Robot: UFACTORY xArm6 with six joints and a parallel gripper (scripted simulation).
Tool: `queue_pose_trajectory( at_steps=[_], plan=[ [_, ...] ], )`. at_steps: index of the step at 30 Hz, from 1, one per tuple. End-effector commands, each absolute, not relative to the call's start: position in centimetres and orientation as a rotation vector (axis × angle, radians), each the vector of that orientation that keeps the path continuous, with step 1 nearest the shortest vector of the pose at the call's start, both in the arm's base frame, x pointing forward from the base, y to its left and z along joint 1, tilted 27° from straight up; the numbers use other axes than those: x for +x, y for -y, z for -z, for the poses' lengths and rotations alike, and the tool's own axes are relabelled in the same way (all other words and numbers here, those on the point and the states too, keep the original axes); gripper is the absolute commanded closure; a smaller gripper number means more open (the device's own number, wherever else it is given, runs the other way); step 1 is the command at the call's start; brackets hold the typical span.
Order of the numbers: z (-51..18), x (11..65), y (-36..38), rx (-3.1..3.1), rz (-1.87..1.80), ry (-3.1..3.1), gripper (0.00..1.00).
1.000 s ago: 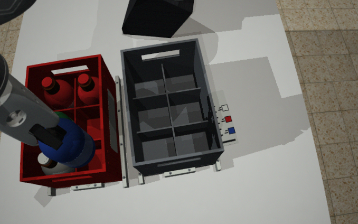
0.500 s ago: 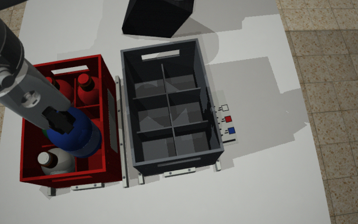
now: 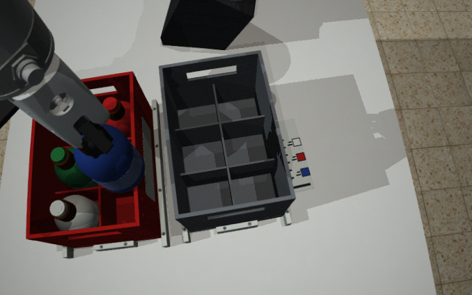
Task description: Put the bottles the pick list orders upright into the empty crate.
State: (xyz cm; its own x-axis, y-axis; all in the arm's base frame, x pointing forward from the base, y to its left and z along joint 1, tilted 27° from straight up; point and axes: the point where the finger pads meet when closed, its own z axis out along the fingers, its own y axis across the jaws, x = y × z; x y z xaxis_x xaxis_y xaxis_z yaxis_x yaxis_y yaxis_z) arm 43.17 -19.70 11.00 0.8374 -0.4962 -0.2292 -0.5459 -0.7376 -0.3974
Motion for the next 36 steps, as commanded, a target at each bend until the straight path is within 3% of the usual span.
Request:
queue_pose_trajectory(
  at_steps=[1, 36],
  plan=[
    [-11.3, 42.6, 19.5, -2.563, -0.141, -0.771, 1.0],
    [-12.4, 37.1, 17.0, -2.563, -0.141, -0.771, 1.0]
  ],
)
